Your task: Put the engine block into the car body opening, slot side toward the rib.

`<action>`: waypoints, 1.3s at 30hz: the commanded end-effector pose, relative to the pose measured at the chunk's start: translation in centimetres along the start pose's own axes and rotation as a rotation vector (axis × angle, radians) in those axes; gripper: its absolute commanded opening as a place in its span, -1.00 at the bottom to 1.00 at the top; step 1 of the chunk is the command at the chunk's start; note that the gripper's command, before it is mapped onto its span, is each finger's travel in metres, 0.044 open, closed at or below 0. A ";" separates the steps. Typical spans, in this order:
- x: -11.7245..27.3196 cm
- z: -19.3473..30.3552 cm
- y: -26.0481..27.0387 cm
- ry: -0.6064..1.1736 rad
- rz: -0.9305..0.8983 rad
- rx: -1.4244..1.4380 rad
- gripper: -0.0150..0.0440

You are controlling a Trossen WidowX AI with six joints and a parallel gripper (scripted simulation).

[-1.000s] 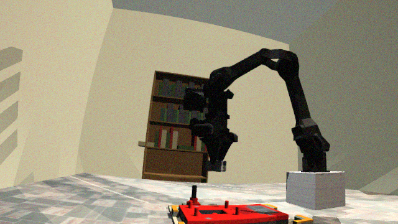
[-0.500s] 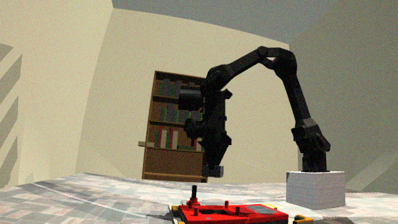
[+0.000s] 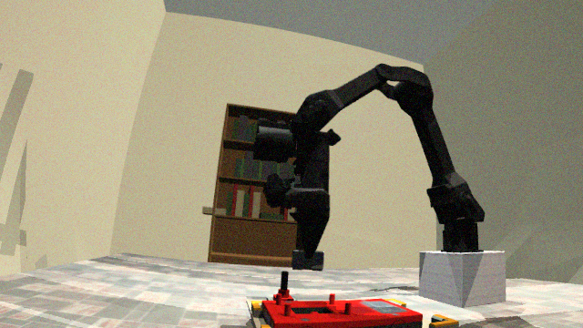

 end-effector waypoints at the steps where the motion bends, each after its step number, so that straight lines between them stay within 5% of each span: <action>1: -0.3 0.2 1.1 -0.008 0.000 0.056 -0.49; 27: -2.5 3.2 7.2 -0.013 -0.008 0.372 -0.49; 33: -2.5 3.2 7.3 -0.014 -0.008 0.386 0.04; 39: -2.5 3.2 7.3 -0.013 -0.008 0.380 0.05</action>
Point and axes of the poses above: the point midway between the two fingers, 35 mm back from their tips, its own x axis back along the fingers, its own y axis across the jaws, z = x × y, the point moved 3 cm from there along x, back along the fingers, and after that the axes turned 12 degrees about -x, right-handed, at the moved point
